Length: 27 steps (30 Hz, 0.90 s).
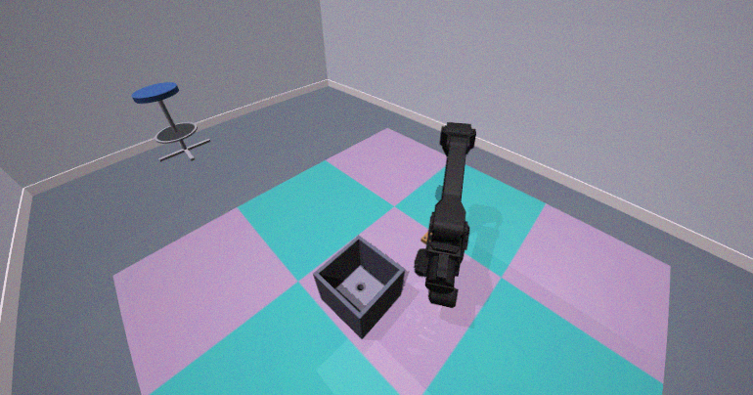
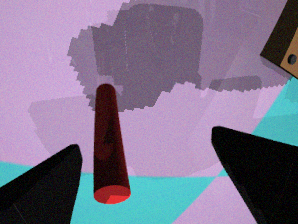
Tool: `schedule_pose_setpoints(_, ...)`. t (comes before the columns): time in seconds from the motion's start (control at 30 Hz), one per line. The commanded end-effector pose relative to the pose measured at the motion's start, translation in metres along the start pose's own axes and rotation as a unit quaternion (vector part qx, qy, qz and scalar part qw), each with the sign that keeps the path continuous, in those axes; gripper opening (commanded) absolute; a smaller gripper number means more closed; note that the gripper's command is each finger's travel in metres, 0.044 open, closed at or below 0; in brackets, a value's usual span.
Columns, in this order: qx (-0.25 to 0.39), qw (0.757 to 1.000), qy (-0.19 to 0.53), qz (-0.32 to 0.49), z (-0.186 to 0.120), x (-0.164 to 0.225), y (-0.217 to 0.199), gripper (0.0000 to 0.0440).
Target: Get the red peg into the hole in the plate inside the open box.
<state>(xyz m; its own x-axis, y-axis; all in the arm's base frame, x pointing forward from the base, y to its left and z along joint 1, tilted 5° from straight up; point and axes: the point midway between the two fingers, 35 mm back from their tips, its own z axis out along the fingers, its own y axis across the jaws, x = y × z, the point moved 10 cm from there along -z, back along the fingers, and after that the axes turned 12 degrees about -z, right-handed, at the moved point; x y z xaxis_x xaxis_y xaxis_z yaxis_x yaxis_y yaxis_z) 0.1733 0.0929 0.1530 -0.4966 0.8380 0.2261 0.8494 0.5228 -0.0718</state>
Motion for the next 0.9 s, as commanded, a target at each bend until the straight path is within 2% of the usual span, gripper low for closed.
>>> schedule_pose_setpoints(0.0, 0.000, 1.000, -0.002, 0.006, 0.009, -0.003, 0.003, 0.0278)
schedule_pose_setpoints(0.37, -0.008, 1.000, 0.005, -0.011, 0.018, -0.006, 0.012, 0.0004)
schedule_pose_setpoints(0.87, -0.101, 0.995, 0.023, -0.014, -0.017, -0.003, 0.012, 0.0000)
